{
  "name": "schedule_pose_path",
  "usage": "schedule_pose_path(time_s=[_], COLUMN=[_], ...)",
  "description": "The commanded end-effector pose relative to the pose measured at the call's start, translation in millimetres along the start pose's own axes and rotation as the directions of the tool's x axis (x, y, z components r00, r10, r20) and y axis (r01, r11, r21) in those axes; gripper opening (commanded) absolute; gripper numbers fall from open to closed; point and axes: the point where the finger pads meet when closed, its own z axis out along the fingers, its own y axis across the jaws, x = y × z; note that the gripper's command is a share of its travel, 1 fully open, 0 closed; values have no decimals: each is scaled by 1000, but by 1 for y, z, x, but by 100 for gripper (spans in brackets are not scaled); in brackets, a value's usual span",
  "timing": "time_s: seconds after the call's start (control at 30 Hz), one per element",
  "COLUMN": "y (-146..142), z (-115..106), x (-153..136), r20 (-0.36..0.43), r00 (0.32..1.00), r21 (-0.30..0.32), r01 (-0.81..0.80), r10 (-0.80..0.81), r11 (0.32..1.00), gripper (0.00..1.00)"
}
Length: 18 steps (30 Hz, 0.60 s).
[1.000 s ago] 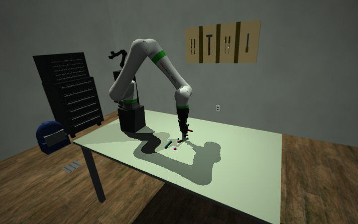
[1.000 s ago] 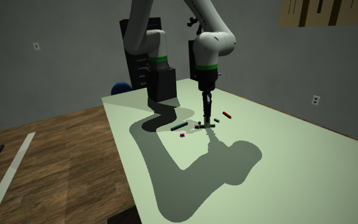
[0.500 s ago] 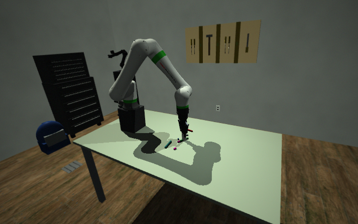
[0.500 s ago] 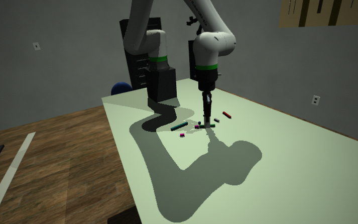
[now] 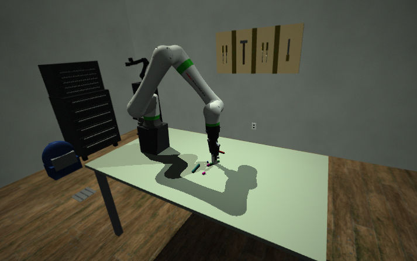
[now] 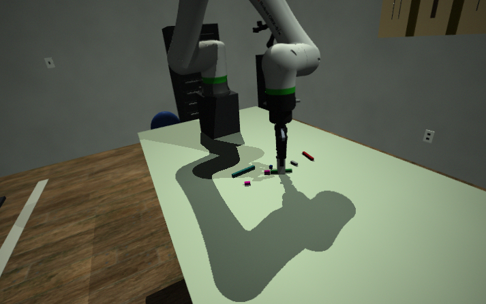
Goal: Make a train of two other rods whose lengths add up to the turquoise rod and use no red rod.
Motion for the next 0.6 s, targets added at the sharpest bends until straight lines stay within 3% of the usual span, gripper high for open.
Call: schedule_pose_path(time_s=[0.0,0.57], y=[0,0], z=[0,-3], x=[0,0], r20=[0,0], r00=[1000,1000], r21=[0,0], r01=[0,0], r10=[0,0], r11=[1000,1000], gripper=[12,15])
